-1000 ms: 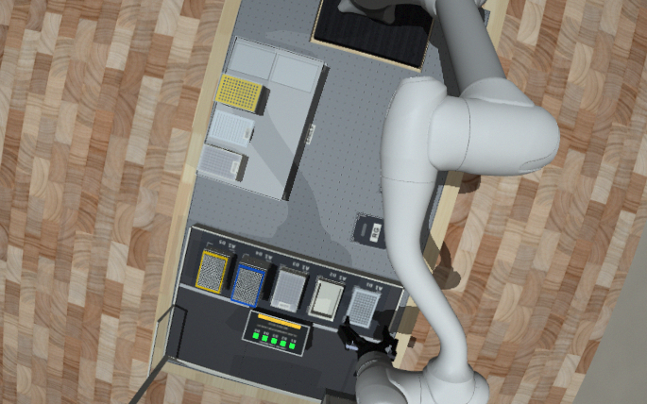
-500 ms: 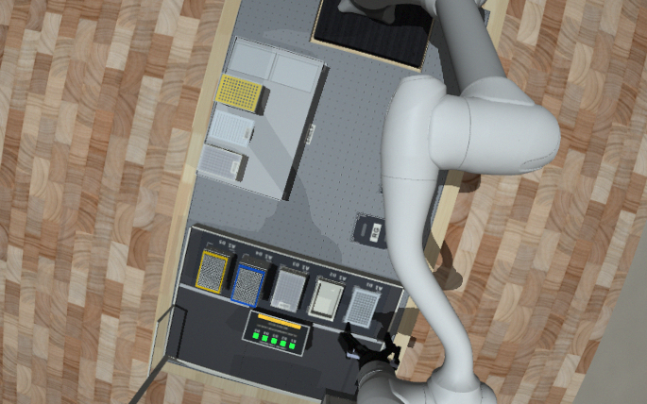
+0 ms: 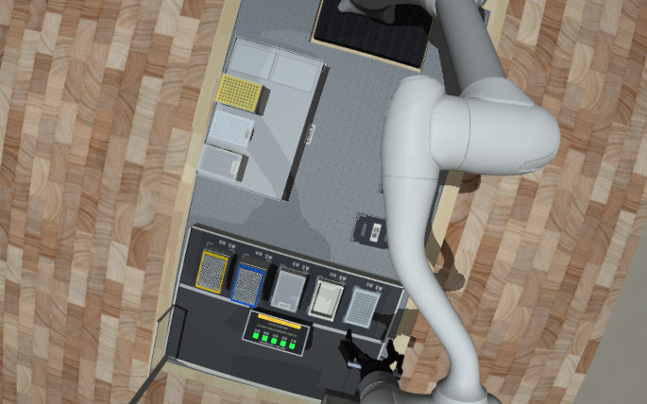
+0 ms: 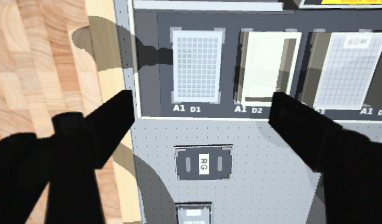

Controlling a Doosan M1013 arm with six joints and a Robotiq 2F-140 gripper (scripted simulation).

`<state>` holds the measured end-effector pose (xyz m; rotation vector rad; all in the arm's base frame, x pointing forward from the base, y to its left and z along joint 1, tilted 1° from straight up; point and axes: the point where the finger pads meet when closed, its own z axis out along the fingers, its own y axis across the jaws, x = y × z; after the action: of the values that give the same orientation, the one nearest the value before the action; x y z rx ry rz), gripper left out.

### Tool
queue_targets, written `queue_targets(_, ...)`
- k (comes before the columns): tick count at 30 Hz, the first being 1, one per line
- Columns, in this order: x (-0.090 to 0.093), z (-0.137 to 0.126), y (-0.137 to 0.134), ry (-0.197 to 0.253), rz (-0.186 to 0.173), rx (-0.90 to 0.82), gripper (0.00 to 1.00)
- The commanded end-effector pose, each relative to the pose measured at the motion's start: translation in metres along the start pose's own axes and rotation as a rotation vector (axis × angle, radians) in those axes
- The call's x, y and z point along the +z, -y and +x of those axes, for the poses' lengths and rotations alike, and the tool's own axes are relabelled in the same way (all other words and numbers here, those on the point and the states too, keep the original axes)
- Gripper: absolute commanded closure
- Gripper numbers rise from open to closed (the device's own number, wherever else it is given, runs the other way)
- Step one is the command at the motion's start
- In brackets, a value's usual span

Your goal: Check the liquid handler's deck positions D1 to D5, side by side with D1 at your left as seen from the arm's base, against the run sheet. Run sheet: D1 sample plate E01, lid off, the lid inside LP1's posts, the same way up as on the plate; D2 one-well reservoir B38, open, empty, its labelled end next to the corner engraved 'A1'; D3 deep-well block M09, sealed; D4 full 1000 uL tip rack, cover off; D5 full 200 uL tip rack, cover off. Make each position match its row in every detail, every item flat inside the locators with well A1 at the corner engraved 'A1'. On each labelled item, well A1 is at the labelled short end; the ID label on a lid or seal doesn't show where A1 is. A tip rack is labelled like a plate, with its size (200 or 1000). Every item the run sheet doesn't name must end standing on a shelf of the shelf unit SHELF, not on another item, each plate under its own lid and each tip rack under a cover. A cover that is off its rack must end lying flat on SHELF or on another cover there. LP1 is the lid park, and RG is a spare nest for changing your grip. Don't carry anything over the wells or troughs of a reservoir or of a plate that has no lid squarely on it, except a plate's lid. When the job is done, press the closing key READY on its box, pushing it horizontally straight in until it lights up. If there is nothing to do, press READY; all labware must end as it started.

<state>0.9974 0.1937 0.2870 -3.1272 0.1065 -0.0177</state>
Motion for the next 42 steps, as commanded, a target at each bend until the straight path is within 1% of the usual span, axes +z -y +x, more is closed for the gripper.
queue_targets(1, -0.007, 0.001, -0.002, -0.001, -0.007, 0.006, 0.21)
queue_targets(3, -0.008, 0.001, -0.002, -0.001, -0.007, 0.006, 0.21)
queue_targets(5, -0.008, -0.004, -0.013, -0.006, -0.006, -0.025, 0.21)
queue_targets(17, -0.008, -0.037, -0.063, -0.006, -0.005, -0.025, 0.21)
queue_targets(19, -0.008, -0.037, -0.063, -0.006, -0.005, -0.025, 0.21)
queue_targets(34, -0.008, -0.079, -0.125, -0.006, -0.004, -0.025, 0.21)
queue_targets(36, -0.008, -0.079, -0.125, -0.006, -0.004, -0.025, 0.21)
queue_targets(42, -0.008, -0.096, -0.150, -0.006, -0.004, -0.025, 0.21)
